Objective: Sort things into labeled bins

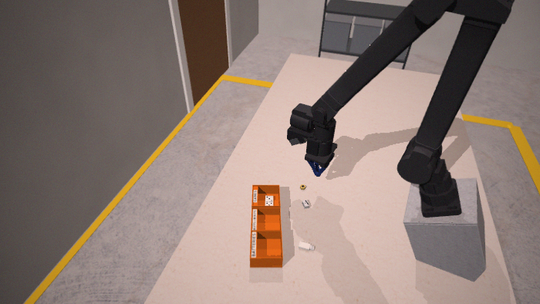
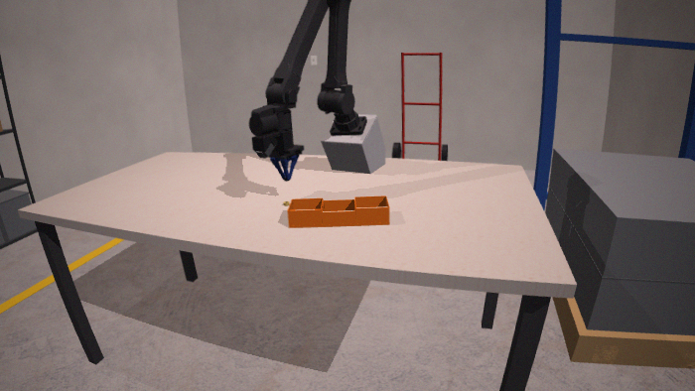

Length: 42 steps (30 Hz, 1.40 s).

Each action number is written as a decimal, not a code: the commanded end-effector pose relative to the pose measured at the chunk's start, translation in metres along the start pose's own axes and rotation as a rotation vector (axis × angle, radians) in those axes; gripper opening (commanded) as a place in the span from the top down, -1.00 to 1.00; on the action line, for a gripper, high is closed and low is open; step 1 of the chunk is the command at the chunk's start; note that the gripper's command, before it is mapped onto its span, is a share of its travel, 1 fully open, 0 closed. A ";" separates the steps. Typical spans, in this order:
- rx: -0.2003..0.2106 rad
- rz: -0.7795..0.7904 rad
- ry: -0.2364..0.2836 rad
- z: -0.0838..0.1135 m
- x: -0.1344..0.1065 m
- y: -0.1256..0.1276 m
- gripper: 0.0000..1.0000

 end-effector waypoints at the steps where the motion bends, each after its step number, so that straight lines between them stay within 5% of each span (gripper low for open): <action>1: -0.004 0.006 -0.071 0.023 0.025 -0.002 0.73; 28: 0.012 -0.002 -0.040 0.016 0.045 0.132 0.73; 42: 0.007 0.559 -0.043 0.017 0.061 0.218 0.73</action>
Point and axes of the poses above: the point where the finger pads meet when closed, its own z axis back along the fingers, its own y axis across the jaws, x = y × z, the point moved 6 cm from there along z, back along the fingers, and after that the axes turned 2 degrees about -z, right-handed, at the moved point
